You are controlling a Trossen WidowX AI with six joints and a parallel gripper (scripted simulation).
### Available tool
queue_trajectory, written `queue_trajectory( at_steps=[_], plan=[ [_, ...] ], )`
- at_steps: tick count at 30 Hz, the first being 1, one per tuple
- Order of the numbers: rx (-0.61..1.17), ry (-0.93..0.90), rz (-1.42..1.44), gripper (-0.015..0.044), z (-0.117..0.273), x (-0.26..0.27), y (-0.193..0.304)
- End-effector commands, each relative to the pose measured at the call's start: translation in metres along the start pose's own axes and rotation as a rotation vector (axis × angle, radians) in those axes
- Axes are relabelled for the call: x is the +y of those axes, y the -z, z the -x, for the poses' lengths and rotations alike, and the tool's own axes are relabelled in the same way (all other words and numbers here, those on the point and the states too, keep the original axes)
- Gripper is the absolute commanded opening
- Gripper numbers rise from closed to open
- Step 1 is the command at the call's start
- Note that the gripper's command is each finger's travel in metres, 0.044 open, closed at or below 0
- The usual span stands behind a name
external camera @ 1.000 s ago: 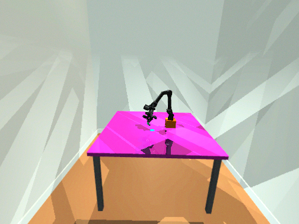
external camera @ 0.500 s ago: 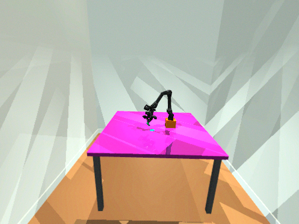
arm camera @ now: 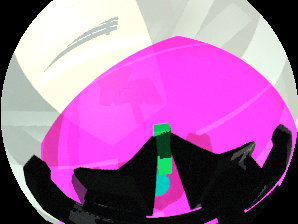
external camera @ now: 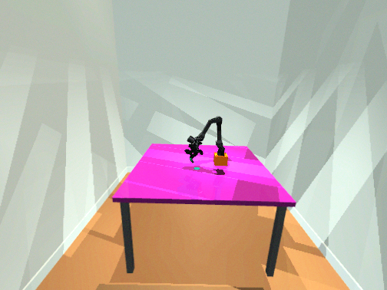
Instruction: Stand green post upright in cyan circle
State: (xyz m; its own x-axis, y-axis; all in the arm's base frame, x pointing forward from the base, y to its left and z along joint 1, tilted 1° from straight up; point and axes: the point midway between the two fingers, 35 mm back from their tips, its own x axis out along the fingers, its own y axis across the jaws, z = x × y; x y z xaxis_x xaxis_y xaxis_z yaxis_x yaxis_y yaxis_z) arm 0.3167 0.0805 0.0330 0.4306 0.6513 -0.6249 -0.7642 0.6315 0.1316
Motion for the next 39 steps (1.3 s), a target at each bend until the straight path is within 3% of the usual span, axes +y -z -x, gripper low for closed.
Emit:
queue_trajectory(
  at_steps=[1, 39],
  plan=[
    [-0.017, -0.009, -0.016, 0.0023, 0.0, 0.002, 0.005],
    [-0.259, -0.03, 0.034, 0.0023, 0.021, 0.007, 0.008]
  ],
)
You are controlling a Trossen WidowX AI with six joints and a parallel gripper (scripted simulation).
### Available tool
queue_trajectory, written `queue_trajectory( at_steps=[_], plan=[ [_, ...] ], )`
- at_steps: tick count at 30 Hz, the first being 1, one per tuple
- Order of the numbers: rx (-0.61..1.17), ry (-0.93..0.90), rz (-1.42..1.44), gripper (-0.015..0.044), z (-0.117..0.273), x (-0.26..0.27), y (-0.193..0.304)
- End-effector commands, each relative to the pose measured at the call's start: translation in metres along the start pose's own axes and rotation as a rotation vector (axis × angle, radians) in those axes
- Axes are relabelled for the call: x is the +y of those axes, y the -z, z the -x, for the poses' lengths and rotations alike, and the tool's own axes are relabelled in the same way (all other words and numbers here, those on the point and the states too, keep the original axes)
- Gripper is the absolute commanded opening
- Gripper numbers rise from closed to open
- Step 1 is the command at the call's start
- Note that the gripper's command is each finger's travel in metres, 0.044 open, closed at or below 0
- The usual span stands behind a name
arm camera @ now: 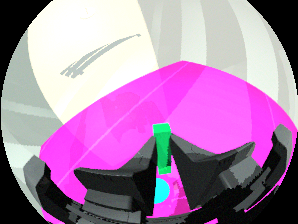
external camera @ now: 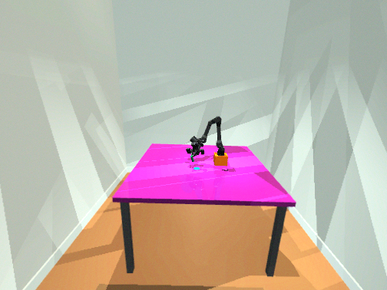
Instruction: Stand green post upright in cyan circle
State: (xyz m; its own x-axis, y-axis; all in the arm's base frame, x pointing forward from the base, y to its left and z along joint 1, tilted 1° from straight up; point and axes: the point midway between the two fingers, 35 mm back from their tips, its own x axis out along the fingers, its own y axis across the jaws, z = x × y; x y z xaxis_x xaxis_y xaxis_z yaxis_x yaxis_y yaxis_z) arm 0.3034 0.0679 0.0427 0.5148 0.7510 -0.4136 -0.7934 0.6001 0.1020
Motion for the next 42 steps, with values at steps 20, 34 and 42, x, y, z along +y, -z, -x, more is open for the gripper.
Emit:
queue_trajectory(
  at_steps=[20, 34, 42],
  plan=[
    [-0.125, -0.021, 0.031, 0.0023, 0.017, 0.012, 0.002],
    [-0.199, -0.033, 0.069, 0.0023, 0.028, 0.021, 0.001],
    [-0.238, -0.04, 0.093, 0.0023, 0.034, 0.026, 0.0]
  ],
)
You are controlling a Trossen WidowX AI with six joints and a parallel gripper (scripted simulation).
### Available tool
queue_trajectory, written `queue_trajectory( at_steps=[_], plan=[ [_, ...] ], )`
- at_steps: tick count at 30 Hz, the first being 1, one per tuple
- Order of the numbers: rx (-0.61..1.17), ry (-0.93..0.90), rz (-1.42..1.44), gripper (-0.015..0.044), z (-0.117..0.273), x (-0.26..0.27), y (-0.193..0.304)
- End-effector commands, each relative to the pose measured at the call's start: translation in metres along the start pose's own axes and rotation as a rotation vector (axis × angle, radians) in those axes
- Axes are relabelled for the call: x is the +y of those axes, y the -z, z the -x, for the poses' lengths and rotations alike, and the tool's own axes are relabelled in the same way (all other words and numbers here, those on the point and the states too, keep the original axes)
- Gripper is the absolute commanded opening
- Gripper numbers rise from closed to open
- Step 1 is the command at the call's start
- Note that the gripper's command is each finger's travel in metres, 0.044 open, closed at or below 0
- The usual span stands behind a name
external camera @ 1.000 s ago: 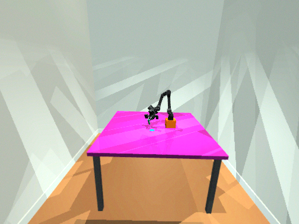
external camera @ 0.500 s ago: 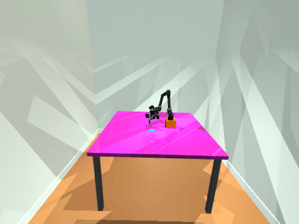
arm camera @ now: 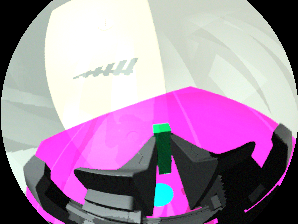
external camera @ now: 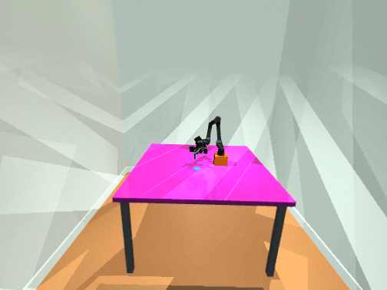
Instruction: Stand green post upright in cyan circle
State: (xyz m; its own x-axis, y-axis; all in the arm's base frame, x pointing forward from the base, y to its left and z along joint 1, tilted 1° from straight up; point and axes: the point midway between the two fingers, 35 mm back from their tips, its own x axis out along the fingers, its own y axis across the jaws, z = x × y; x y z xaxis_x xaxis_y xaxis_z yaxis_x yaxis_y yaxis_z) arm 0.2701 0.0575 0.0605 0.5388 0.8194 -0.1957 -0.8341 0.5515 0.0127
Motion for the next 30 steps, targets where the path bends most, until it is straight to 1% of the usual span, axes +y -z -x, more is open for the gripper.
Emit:
queue_trajectory(
  at_steps=[1, 17, 30],
  plan=[
    [-0.016, -0.007, -0.009, 0.0023, 0.003, 0.006, 0.001],
    [-0.087, -0.025, 0.043, 0.0023, 0.015, 0.019, -0.004],
    [-0.09, -0.026, 0.045, 0.0023, 0.016, 0.02, -0.004]
  ],
)
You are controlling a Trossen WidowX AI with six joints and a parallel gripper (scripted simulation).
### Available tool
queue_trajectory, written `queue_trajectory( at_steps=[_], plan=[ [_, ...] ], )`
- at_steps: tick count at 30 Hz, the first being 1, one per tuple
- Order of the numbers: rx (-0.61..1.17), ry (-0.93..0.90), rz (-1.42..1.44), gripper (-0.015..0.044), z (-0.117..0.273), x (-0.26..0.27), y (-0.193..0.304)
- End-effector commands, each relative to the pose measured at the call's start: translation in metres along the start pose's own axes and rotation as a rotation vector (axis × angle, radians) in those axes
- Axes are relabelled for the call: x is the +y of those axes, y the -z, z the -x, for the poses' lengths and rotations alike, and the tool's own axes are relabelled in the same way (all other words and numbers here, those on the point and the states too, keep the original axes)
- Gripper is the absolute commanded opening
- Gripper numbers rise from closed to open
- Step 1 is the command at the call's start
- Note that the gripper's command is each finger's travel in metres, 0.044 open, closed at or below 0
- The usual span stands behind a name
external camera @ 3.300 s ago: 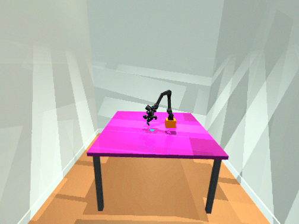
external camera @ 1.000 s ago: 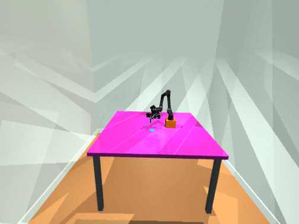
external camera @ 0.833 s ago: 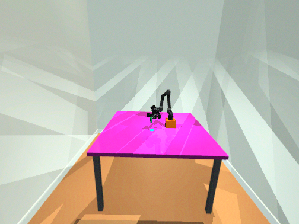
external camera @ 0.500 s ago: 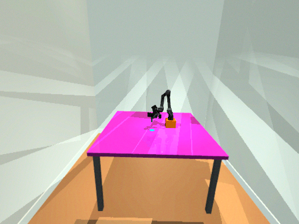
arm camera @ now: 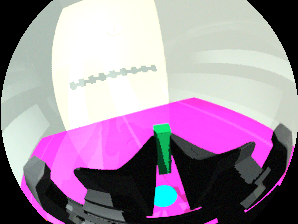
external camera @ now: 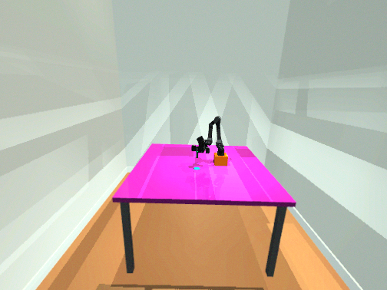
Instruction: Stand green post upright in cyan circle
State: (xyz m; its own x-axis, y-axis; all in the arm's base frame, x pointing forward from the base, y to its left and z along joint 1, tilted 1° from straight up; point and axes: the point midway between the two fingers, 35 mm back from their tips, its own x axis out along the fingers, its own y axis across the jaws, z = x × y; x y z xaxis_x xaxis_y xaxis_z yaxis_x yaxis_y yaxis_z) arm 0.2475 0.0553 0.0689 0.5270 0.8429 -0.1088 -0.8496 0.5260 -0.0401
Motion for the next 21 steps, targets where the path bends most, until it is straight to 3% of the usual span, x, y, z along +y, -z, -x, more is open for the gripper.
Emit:
queue_trajectory(
  at_steps=[1, 21],
  plan=[
    [-0.002, -0.004, -0.012, 0.0023, 0.0, 0.002, 0.001],
    [-0.002, -0.004, -0.012, 0.0023, -0.003, -0.004, 0.025]
  ],
)
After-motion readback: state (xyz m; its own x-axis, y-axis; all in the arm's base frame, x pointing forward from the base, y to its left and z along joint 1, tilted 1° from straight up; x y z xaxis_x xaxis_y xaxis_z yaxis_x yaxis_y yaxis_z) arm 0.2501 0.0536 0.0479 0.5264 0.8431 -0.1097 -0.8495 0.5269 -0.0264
